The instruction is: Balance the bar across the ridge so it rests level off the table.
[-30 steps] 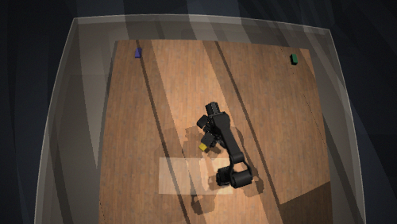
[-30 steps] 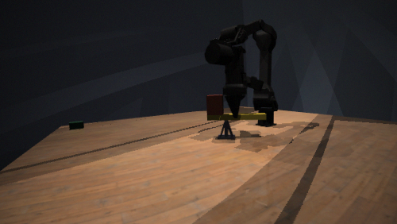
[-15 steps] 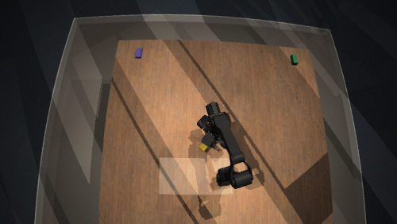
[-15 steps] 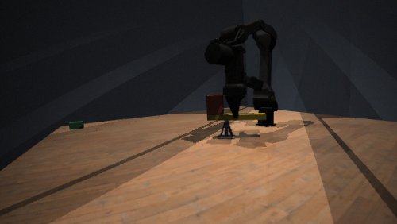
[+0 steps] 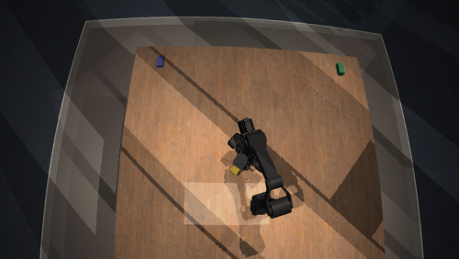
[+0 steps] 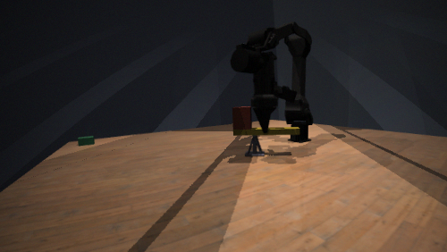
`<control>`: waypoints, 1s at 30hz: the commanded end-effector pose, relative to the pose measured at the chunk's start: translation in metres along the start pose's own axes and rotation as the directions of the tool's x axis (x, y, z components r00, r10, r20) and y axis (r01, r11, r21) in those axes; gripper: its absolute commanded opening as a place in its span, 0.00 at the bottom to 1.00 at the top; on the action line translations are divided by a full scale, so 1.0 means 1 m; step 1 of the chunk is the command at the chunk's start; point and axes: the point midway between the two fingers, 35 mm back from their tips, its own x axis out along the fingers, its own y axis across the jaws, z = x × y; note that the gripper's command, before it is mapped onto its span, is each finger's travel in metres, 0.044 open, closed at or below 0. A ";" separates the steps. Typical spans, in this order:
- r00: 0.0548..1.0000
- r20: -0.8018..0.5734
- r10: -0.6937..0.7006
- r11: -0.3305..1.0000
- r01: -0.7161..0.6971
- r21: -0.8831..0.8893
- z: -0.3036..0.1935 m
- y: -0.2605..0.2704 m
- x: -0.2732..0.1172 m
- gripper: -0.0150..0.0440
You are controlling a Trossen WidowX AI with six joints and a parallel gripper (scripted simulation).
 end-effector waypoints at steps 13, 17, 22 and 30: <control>1.000 0.000 0.000 1.000 0.000 0.000 0.000 0.000 0.000 1.00; 1.000 0.000 0.000 1.000 0.000 0.000 -0.002 -0.003 -0.027 1.00; 1.000 0.000 0.000 1.000 0.000 0.000 -0.002 -0.002 -0.084 1.00; 1.000 0.000 0.000 1.000 0.000 0.000 0.000 0.000 -0.100 1.00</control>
